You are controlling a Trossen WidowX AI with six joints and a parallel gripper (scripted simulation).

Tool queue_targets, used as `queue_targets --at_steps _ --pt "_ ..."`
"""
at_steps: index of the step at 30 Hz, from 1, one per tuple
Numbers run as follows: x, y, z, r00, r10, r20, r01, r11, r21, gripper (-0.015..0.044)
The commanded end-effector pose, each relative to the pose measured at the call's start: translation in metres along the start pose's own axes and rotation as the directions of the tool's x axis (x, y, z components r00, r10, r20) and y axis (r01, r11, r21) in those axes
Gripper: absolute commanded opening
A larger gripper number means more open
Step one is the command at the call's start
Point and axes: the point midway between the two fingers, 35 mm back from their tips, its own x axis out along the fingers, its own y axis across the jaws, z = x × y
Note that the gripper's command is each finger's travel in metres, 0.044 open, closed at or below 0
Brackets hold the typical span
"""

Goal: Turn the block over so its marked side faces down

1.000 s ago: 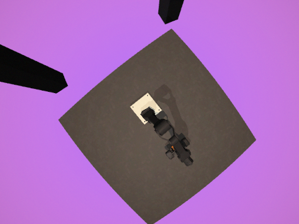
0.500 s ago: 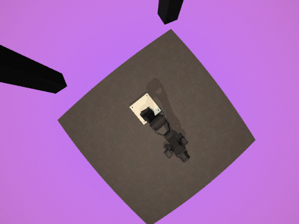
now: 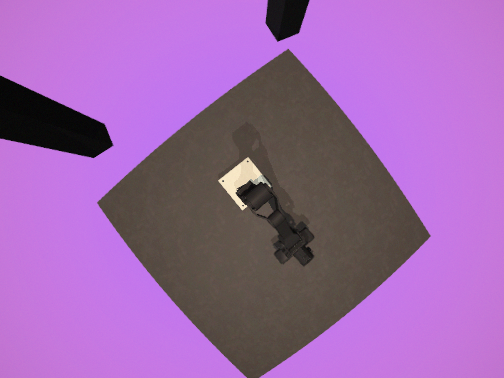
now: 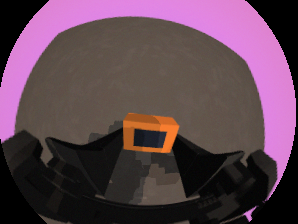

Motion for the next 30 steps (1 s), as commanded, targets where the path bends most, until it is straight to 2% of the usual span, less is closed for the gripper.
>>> queue_targets --at_steps 1,8,30 --pt "-0.003 0.0 -0.002 0.998 -0.002 0.059 0.002 1.0 0.005 0.0" --pt "0.001 0.0 -0.002 0.995 -0.002 0.102 0.002 1.0 0.005 0.0" --pt "0.04 -0.001 -0.005 0.925 -0.007 0.38 0.007 1.0 0.0 0.0"
